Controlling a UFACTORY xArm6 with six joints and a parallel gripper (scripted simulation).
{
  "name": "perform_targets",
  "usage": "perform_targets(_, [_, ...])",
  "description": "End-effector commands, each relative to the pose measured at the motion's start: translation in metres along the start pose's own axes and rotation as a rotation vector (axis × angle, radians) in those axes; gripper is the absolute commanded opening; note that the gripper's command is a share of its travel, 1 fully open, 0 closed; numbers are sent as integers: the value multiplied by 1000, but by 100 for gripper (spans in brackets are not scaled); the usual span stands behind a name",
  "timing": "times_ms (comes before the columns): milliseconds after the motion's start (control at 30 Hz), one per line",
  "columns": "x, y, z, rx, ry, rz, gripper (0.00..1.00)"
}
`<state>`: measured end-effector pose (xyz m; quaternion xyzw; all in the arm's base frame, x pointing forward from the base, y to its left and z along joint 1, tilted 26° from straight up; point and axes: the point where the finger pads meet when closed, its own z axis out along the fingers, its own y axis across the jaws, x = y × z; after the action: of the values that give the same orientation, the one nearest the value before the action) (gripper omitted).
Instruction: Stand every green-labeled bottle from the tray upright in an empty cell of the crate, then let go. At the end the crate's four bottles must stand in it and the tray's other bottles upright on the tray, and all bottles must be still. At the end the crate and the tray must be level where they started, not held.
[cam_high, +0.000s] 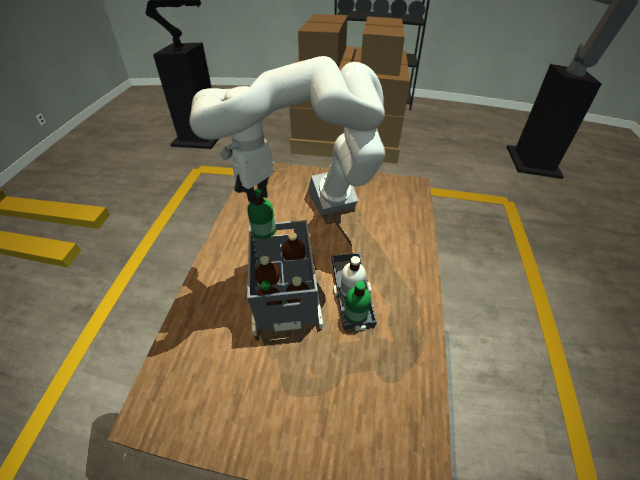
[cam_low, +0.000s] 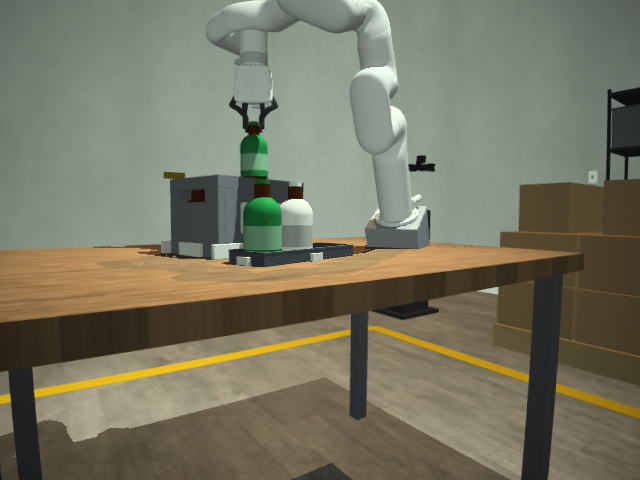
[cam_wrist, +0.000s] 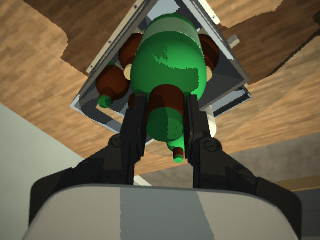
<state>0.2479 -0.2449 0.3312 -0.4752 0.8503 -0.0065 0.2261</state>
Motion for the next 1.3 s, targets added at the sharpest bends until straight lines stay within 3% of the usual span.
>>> perform_targets(0, [0, 0, -1, 3, 1, -1, 0])
perform_targets(1267, [0, -1, 14, 3, 1, -1, 0])
